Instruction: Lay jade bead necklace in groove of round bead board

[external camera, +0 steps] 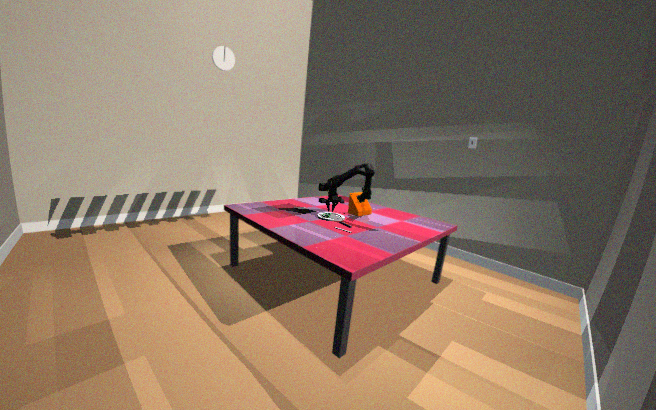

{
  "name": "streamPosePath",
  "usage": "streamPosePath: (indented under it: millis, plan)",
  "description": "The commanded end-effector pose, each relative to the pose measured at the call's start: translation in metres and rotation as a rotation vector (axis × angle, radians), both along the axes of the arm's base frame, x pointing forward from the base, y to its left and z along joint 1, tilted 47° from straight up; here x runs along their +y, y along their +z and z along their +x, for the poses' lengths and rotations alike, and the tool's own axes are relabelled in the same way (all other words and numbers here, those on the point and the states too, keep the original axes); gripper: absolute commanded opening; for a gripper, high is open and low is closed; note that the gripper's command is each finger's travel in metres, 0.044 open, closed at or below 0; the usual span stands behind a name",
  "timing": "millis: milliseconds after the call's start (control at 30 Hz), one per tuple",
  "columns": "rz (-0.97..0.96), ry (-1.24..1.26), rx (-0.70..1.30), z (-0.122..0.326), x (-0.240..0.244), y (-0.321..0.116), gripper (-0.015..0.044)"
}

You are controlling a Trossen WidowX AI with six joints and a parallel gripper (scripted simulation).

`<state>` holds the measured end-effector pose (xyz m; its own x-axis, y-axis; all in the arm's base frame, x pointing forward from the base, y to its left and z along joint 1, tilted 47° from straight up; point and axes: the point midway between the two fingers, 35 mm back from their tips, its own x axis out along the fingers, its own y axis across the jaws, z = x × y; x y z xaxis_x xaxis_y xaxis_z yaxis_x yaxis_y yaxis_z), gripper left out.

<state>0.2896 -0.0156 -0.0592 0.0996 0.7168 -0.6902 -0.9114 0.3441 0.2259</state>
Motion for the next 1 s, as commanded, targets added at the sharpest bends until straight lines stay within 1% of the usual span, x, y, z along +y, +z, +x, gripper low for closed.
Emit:
streamPosePath:
  millis: [0,233,367,400,967]
  plan:
    - [0.007,-0.003,0.006,-0.0013,0.0053,-0.0043,0.012]
    - [0.01,-0.002,0.008,-0.0015,0.0108,-0.0089,0.012]
    - [0.004,0.002,0.004,-0.0005,0.0089,-0.0075,0.0015]
    - [0.004,0.002,0.004,-0.0005,0.0089,-0.0075,0.0]
    - [0.004,0.002,0.004,-0.0005,0.0089,-0.0075,0.0]
